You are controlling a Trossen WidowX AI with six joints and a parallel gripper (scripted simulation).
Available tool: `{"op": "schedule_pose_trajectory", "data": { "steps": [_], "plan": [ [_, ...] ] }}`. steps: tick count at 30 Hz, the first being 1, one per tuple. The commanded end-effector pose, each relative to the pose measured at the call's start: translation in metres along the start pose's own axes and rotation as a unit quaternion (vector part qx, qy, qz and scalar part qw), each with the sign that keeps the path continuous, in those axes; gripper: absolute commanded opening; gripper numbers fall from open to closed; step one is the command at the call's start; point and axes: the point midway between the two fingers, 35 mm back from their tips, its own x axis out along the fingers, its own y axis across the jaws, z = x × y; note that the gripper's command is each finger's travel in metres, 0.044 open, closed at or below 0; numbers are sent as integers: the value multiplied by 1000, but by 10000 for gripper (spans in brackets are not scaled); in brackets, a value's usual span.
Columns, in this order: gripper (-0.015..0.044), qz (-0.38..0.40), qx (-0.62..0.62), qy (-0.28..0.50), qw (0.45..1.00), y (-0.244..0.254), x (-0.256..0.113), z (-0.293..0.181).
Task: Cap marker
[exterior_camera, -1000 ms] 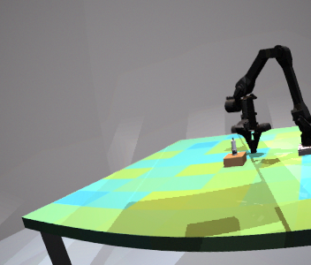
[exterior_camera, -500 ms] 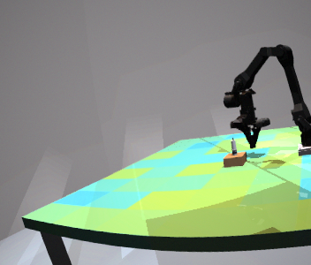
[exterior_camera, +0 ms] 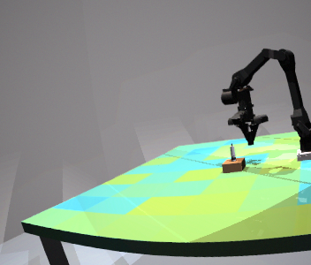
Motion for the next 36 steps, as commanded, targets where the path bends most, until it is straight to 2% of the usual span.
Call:
{"op": "schedule_pose_trajectory", "data": {
  "steps": [1,36],
  "plan": [
    [0,0,-1,1,1000,0,-4,3],
    [0,0,-3,-7,1000,8,-44,115]
  ]
}}
